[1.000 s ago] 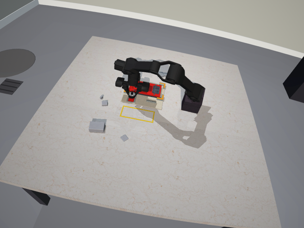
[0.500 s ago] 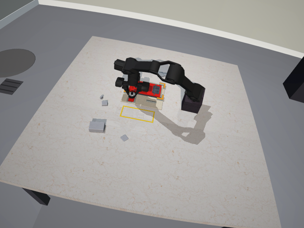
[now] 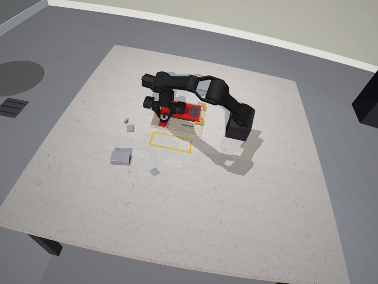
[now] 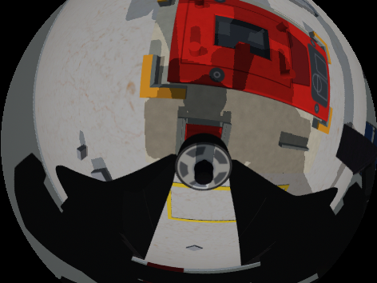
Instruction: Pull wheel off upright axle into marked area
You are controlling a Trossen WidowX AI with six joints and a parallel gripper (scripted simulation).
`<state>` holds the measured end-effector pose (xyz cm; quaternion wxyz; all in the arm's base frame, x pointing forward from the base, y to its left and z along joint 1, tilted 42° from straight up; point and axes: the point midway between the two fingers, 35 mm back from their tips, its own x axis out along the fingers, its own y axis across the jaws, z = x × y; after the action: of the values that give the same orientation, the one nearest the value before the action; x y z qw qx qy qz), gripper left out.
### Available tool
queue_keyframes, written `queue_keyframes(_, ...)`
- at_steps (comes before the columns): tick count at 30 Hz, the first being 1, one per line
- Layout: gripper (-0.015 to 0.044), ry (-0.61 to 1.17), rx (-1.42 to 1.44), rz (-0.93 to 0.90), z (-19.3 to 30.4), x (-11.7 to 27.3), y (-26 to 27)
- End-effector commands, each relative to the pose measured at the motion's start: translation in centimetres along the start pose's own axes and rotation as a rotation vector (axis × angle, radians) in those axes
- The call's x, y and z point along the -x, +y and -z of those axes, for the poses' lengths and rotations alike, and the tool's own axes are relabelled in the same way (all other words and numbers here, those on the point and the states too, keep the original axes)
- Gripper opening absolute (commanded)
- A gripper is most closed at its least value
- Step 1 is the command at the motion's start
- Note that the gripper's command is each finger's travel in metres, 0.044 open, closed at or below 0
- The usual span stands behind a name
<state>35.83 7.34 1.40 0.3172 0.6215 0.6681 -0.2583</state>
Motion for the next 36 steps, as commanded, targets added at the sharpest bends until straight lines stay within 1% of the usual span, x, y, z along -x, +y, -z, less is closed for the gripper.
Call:
queue_keyframes(1,0.0000,-0.001,-0.016,-0.011,-0.2,1.2,-0.1)
queue_keyframes(36,0.0000,-0.001,-0.018,-0.014,-0.3,2.4,-0.1)
